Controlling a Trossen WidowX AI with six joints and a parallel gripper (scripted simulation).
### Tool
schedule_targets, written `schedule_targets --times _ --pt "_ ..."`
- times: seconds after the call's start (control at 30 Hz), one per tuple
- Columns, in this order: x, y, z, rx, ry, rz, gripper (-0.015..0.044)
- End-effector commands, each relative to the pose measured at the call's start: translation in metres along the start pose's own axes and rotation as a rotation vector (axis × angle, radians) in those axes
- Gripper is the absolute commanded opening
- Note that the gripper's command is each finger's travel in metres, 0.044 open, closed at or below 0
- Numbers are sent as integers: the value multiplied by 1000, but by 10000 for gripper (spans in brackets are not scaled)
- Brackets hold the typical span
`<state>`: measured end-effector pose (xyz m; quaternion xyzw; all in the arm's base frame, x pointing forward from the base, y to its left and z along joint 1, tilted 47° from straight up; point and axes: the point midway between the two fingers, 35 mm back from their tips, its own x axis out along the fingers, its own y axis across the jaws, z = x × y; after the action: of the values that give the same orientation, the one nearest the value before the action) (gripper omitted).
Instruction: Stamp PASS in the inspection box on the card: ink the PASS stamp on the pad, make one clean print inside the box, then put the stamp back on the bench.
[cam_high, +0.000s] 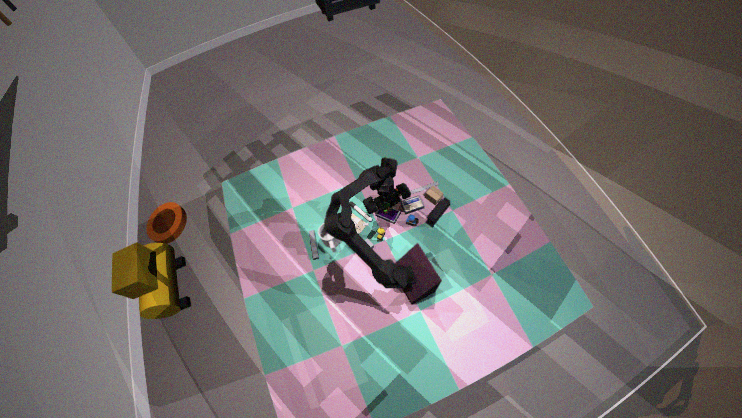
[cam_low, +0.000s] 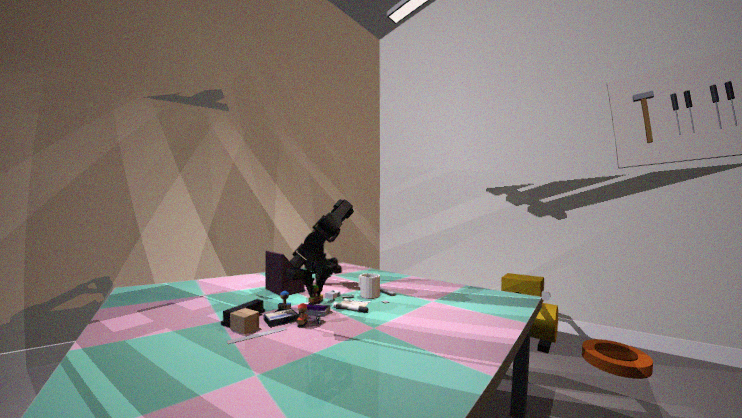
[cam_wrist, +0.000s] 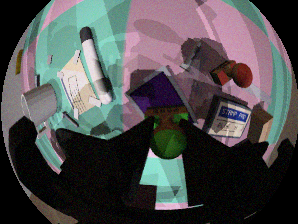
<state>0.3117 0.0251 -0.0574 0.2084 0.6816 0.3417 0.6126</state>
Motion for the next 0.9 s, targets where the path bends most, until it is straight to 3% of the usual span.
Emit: schedule_targets --times 0.0,0.87 --pt "4 1 -1 6 1 5 0" --pt "15 1 -2 -1 0 7 0"
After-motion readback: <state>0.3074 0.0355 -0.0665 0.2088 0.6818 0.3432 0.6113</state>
